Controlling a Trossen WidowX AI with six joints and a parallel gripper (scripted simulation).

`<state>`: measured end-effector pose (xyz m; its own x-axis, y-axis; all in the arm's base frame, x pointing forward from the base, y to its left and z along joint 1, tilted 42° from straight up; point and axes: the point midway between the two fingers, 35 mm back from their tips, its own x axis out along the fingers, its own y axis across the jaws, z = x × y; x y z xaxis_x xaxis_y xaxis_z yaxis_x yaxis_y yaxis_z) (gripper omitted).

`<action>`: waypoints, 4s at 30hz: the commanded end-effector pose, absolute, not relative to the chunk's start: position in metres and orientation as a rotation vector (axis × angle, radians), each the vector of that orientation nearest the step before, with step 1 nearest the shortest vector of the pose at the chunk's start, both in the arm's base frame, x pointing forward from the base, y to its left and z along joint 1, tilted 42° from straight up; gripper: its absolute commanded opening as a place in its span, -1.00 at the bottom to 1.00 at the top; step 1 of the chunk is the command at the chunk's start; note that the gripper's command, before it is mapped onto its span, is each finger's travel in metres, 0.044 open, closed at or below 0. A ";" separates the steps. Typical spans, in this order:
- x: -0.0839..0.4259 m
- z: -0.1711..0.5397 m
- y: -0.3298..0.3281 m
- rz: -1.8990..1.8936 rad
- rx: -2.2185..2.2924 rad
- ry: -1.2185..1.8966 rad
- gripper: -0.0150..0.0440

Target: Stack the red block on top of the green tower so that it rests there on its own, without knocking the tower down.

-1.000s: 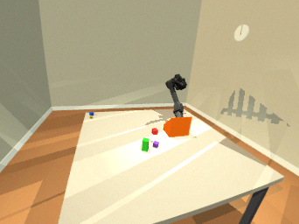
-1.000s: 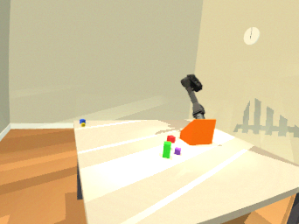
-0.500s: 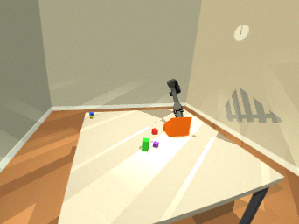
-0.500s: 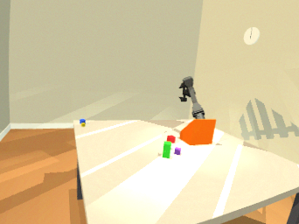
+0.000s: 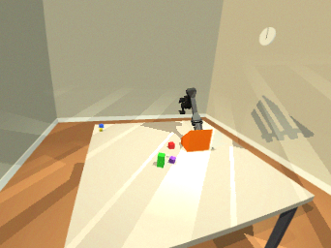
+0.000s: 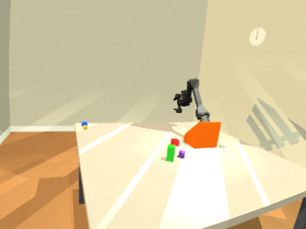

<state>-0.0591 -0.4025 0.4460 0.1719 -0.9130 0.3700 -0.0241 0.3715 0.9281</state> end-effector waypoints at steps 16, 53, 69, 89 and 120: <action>0.096 0.321 -0.432 -1.003 1.255 -0.828 1.00; 0.291 0.088 -0.218 -1.087 0.800 0.661 1.00; 0.268 0.039 -0.109 -0.850 0.175 1.201 1.00; 0.214 0.030 -0.042 -0.502 -0.646 1.522 1.00; 0.214 -0.028 -0.093 -0.502 -0.647 1.522 1.00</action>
